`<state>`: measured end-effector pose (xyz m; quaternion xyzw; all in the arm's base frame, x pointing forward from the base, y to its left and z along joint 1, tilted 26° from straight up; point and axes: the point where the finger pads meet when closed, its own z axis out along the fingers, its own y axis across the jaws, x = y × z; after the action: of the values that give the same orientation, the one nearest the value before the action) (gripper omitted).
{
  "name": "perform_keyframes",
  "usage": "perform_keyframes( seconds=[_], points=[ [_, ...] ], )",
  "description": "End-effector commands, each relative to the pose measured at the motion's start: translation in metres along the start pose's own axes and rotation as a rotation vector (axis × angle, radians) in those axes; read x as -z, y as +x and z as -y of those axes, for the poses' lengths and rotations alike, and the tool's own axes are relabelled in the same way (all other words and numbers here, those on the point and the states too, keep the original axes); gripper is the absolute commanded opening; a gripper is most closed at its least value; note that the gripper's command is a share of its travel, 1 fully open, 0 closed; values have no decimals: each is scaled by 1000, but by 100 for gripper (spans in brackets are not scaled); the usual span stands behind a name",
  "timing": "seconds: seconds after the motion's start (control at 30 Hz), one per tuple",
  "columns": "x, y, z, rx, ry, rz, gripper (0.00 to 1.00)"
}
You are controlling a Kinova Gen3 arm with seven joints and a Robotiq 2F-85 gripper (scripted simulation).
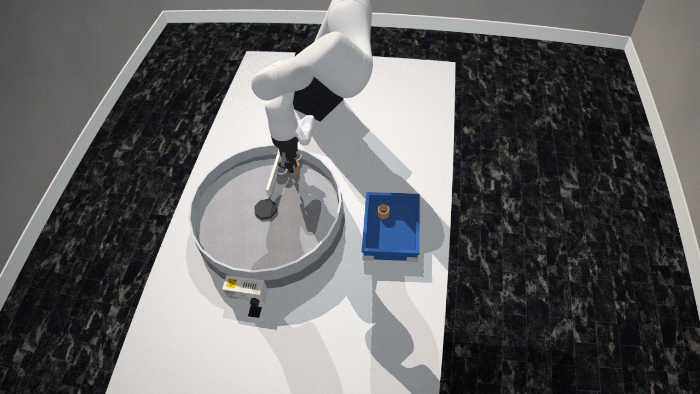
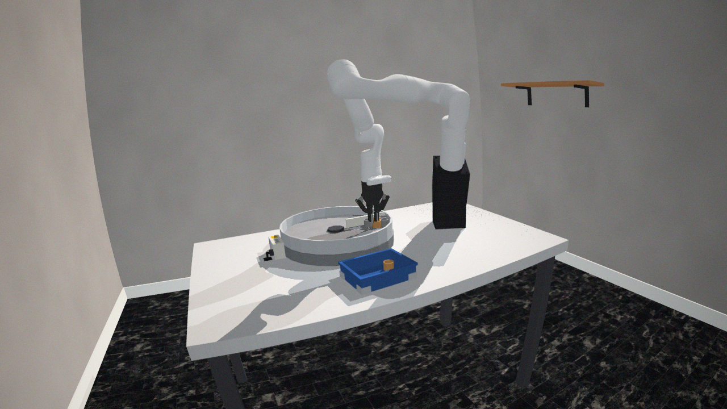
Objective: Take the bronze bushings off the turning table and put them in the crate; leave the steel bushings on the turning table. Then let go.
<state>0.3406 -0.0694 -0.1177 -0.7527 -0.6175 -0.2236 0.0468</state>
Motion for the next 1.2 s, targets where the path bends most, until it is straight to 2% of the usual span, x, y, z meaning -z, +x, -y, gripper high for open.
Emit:
perform_keyframes(
  seconds=[0.0,0.77,0.8,1.17],
  points=[
    [0,0,0,-1,0,1,14],
    [-6,0,0,-1,0,1,14],
    [-6,0,0,-1,0,1,0],
    [-6,0,0,-1,0,1,0]
  ],
)
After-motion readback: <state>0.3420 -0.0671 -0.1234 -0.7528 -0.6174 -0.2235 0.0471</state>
